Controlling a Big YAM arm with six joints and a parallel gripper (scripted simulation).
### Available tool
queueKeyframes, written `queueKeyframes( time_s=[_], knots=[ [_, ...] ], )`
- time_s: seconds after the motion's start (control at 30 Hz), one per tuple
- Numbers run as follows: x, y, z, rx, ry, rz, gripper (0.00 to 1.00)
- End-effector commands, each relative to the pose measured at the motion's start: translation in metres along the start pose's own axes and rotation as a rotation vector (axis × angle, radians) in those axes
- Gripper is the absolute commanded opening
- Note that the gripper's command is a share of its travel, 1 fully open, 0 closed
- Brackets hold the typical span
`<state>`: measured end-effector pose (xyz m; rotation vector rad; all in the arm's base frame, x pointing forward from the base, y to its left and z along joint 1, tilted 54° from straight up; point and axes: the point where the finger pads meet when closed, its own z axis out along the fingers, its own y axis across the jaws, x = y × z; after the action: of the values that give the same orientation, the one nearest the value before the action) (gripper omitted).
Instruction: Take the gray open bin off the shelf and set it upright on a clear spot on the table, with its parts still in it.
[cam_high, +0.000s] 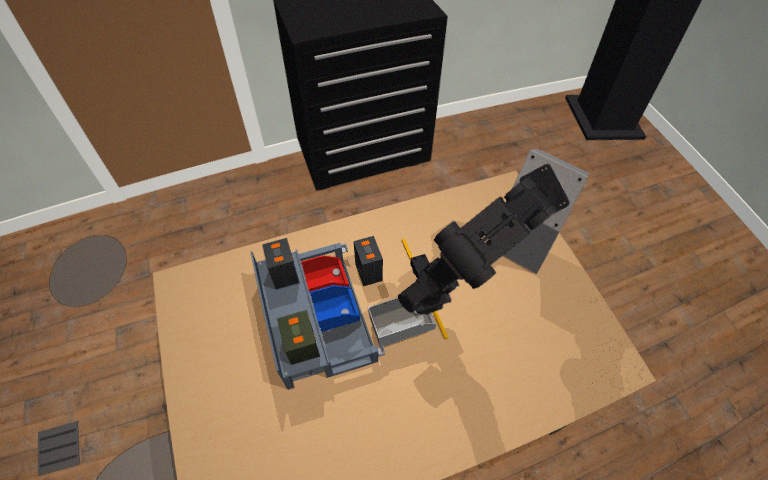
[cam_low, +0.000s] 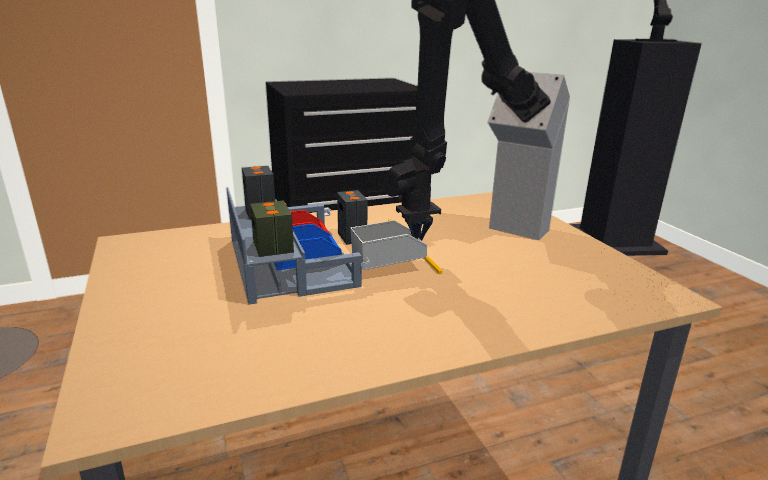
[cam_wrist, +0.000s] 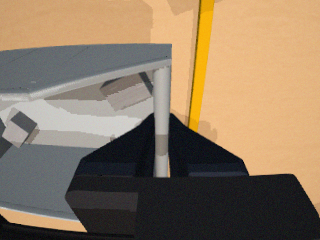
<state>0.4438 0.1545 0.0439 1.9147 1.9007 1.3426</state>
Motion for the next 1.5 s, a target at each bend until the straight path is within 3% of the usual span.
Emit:
queueKeyframes(
  time_s=[0.0,0.73,1.47],
  knots=[
    [0.001,-0.006,-0.001,-0.005,0.002,0.0,0.0],
    [0.006,0.007,0.005,-0.027,0.01,-0.008,0.0],
    [0.004,0.004,0.015,-0.019,0.008,-0.004,0.0]
  ],
)
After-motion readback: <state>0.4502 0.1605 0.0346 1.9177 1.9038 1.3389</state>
